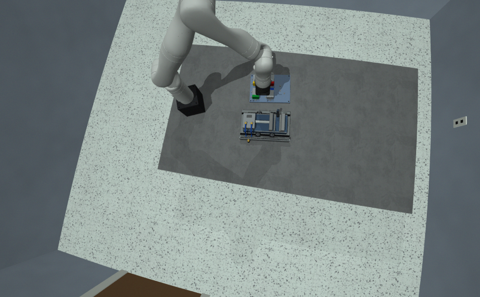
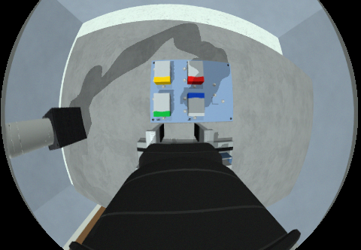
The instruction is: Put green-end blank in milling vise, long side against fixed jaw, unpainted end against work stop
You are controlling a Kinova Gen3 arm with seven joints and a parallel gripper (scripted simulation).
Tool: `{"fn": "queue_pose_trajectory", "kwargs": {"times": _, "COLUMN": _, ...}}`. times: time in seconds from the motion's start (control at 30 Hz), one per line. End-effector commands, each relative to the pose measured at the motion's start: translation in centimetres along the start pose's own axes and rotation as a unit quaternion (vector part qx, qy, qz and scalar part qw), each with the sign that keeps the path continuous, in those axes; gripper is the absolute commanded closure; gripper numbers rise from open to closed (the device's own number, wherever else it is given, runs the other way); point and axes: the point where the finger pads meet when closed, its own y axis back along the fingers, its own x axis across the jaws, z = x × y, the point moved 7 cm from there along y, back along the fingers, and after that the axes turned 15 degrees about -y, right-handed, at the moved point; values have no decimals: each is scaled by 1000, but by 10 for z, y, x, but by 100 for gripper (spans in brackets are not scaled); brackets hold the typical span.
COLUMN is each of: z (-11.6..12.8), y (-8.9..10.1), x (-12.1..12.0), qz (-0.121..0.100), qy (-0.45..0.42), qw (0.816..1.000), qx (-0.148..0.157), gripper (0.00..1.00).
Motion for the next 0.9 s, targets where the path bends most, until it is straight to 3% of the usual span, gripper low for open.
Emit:
{"fn": "queue_pose_trajectory", "kwargs": {"times": 0.0, "z": 0, "y": 1, "x": 0, "qz": 1, "qy": 0, "qw": 1000, "qx": 0, "gripper": 0}}
{"fn": "queue_pose_trajectory", "kwargs": {"times": 0.57, "z": 0, "y": 1, "x": 0, "qz": 1, "qy": 0, "qw": 1000, "qx": 0, "gripper": 0}}
{"fn": "queue_pose_trajectory", "kwargs": {"times": 0.87, "z": -15, "y": 27, "x": -3, "qz": 1, "qy": -1, "qw": 1000, "qx": 0, "gripper": 0}}
